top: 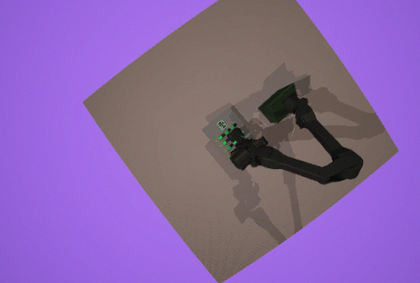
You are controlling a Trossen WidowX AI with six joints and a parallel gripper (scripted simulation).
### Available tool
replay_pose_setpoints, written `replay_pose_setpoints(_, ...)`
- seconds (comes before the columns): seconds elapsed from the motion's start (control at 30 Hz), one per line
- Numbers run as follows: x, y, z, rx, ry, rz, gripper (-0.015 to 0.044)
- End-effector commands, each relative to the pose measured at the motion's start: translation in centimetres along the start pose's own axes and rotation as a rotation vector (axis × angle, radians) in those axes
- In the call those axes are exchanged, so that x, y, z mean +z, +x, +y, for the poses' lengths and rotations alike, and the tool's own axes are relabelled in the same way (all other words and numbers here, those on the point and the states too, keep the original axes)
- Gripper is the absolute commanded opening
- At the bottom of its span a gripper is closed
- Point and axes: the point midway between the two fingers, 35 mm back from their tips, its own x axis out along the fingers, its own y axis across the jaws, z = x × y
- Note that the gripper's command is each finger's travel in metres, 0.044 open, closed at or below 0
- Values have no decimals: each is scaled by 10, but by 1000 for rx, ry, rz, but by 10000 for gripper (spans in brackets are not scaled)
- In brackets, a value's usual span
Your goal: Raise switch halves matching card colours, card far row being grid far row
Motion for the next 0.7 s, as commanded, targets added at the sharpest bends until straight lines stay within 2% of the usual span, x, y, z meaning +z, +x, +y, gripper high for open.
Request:
replay_pose_setpoints(0.0,-1,1,-1,-4,4,2,0)
replay_pose_setpoints(0.67,0,4,-1,-4,4,2,0)
